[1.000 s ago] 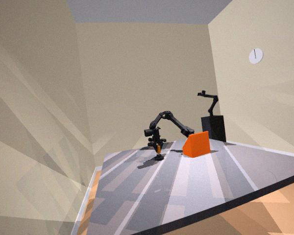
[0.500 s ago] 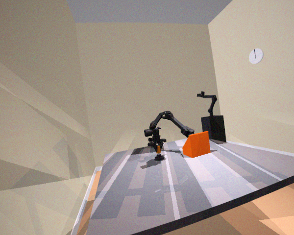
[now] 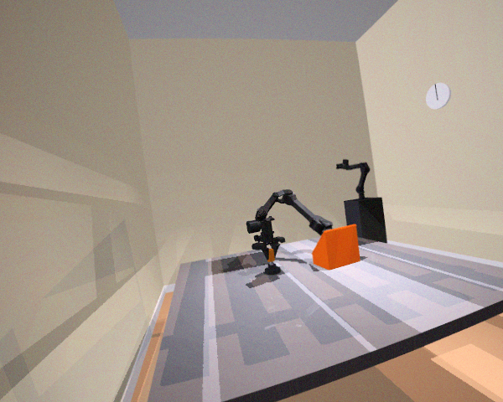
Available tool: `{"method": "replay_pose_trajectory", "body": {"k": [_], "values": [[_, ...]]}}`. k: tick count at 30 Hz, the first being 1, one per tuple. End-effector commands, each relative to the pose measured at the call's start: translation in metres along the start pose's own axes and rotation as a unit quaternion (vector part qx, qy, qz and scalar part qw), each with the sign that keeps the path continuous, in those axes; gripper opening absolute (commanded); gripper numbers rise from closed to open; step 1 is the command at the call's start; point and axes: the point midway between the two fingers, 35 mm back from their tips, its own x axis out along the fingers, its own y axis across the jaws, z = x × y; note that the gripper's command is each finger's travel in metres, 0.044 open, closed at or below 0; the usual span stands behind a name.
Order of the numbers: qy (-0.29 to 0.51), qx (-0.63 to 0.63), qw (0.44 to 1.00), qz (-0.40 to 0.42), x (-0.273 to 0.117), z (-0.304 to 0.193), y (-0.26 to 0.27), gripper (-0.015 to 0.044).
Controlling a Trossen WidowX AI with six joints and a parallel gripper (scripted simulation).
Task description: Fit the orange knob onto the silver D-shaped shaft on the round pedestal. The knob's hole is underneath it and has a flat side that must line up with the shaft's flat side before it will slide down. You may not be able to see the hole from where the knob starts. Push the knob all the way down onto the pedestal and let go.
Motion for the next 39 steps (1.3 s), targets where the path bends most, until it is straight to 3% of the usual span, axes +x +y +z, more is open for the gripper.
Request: {"method": "replay_pose_trajectory", "body": {"k": [1, 34, 39], "values": [[-0.001, 0.061, 0.998, 0.000, 0.0008, 0.0001, 0.0008, 0.0000], [-0.001, 0.067, 0.998, 0.000, -0.0004, -0.0002, 0.0003, 0.0000], [-0.001, 0.129, 0.992, 0.000, -0.0005, -0.0001, 0.0006, 0.0000]]}}
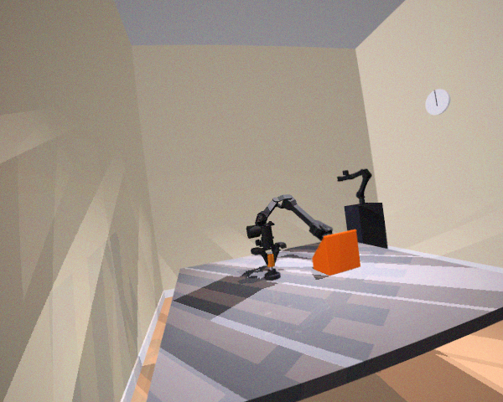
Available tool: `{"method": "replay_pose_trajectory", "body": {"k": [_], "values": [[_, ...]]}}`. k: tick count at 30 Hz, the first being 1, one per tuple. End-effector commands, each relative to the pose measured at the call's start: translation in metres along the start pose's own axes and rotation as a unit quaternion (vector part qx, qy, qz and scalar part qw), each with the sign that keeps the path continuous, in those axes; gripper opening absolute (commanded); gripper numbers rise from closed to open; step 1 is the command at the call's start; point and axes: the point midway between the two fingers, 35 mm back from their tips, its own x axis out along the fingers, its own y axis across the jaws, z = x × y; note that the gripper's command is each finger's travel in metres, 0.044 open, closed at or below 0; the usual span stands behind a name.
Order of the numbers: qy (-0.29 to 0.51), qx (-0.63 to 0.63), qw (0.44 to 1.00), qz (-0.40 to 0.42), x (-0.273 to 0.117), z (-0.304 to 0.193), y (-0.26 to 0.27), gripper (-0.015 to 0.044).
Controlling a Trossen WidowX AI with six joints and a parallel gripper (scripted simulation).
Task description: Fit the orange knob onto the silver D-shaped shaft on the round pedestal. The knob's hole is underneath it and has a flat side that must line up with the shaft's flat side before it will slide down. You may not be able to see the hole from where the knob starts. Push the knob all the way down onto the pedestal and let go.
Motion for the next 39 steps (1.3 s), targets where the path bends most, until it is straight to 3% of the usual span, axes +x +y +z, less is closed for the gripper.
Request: {"method": "replay_pose_trajectory", "body": {"k": [1, 34, 39], "values": [[-0.001, 0.060, 0.998, 0.001, -0.0007, 0.0006, 0.0007, 0.0000], [-0.001, 0.080, 0.997, 0.001, -0.0014, 0.0011, 0.0004, 0.0000], [-0.001, 0.142, 0.990, 0.001, -0.0011, 0.0012, 0.0007, 0.0000]]}}
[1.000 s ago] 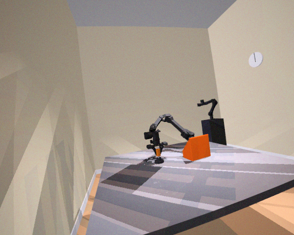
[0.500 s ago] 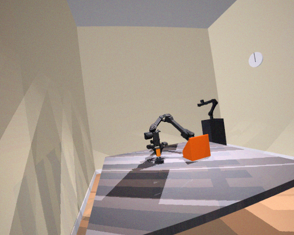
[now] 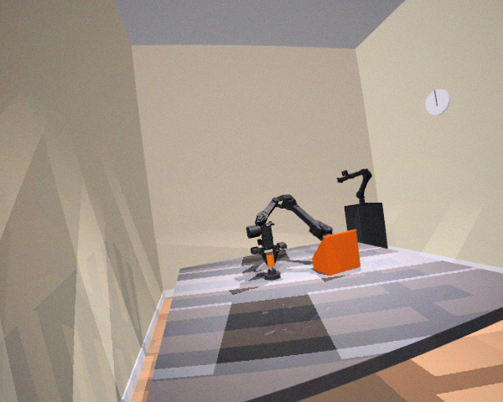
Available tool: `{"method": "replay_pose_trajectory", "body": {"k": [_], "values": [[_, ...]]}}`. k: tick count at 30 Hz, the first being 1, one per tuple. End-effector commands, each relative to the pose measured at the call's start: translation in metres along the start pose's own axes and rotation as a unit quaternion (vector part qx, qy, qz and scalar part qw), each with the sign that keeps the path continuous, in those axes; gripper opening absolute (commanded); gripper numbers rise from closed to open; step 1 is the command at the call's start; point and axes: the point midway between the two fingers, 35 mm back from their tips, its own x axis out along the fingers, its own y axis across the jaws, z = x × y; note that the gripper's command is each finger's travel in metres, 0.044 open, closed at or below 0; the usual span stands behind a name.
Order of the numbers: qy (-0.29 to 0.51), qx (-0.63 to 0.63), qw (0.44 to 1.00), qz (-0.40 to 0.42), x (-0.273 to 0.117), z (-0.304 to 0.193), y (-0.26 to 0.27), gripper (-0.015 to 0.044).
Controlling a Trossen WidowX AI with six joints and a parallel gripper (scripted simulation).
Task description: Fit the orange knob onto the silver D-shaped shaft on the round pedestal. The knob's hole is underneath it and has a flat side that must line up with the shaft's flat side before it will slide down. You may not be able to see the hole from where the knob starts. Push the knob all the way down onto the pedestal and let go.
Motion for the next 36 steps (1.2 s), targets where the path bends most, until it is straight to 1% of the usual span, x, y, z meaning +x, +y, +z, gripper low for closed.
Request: {"method": "replay_pose_trajectory", "body": {"k": [1, 3, 36], "values": [[-0.001, 0.060, 0.998, 0.001, -0.0001, 0.0006, 0.0006, 0.0000], [-0.001, 0.081, 0.997, 0.001, 0.0015, 0.0004, 0.0003, 0.0000], [-0.001, 0.081, 0.997, 0.001, 0.0067, 0.0004, -0.0003, 0.0000]]}}
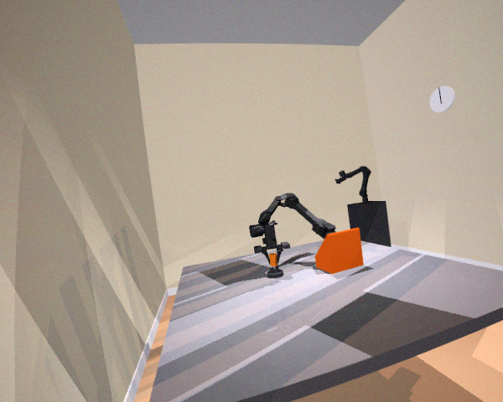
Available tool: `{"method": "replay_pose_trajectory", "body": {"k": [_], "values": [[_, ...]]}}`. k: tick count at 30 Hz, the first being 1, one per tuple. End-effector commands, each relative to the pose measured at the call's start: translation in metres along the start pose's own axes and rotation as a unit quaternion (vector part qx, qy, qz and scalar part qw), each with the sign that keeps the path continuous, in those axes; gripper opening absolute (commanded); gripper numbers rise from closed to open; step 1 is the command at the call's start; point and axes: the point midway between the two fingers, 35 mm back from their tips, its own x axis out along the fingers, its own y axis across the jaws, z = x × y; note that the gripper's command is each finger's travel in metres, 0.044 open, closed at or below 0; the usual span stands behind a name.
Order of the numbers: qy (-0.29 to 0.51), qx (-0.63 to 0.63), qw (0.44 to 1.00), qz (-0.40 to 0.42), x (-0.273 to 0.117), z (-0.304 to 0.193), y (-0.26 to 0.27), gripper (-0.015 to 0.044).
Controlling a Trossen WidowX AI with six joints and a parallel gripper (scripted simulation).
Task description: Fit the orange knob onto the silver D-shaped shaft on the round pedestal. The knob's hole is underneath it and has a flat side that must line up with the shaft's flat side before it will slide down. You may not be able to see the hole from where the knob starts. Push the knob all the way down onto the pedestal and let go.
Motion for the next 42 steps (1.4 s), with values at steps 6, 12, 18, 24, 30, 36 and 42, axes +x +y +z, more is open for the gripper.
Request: {"method": "replay_pose_trajectory", "body": {"k": [6, 12, 18, 24, 30, 36, 42], "values": [[-0.001, -0.020, 1.000, 0.001, 0.000, 0.000, 0.000, 0.0000], [-0.001, -0.006, 1.000, 0.001, 0.001, 0.000, 0.000, 0.0000], [-0.001, 0.009, 1.000, 0.001, 0.001, 0.000, 0.000, 0.0000], [-0.001, 0.026, 1.000, 0.001, 0.003, 0.000, 0.000, 0.0000], [-0.001, 0.004, 1.000, 0.001, 0.007, 0.001, 0.000, 0.0000], [-0.002, -0.017, 1.000, 0.001, 0.010, 0.001, -0.001, 0.0000], [-0.002, -0.030, 1.000, 0.001, 0.014, 0.001, -0.001, 0.0000]]}}
